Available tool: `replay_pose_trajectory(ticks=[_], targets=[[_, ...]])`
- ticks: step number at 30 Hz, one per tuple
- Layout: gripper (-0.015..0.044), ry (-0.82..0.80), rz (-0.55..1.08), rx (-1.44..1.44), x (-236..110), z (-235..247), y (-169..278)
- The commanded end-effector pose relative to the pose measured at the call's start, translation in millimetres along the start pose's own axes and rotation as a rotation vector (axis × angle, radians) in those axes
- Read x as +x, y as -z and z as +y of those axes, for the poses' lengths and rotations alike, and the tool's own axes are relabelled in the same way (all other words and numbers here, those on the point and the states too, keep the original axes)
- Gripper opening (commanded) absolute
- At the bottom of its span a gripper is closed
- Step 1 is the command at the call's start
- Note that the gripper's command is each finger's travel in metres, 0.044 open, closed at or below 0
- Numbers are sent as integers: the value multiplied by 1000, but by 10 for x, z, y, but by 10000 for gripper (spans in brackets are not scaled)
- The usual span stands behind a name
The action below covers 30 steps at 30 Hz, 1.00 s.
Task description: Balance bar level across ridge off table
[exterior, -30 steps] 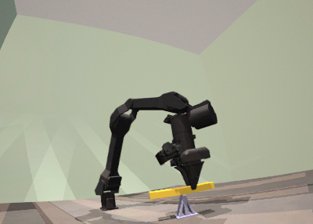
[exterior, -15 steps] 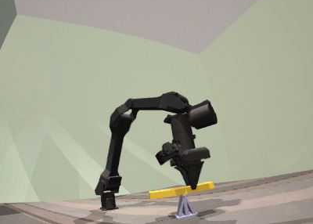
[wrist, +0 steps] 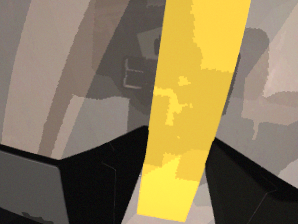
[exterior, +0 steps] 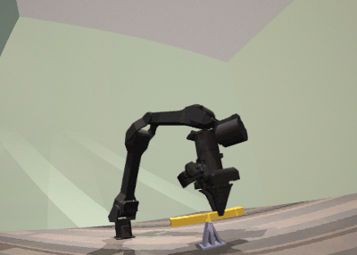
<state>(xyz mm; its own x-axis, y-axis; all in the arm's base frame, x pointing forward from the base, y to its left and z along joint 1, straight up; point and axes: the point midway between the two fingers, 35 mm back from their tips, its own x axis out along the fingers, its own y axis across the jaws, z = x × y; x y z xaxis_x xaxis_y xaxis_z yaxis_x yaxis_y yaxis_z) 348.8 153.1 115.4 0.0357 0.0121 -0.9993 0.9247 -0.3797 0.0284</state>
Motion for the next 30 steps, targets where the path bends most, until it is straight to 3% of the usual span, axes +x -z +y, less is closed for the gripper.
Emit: replay_pose_trajectory(ticks=[1, 11, 18, 30], targets=[[0, 0, 0, 0, 0, 0, 0], [0, 0, 0, 0, 0, 0, 0], [167, 0, 0, 0, 0, 0, 0], [167, 0, 0, 0, 0, 0, 0]])
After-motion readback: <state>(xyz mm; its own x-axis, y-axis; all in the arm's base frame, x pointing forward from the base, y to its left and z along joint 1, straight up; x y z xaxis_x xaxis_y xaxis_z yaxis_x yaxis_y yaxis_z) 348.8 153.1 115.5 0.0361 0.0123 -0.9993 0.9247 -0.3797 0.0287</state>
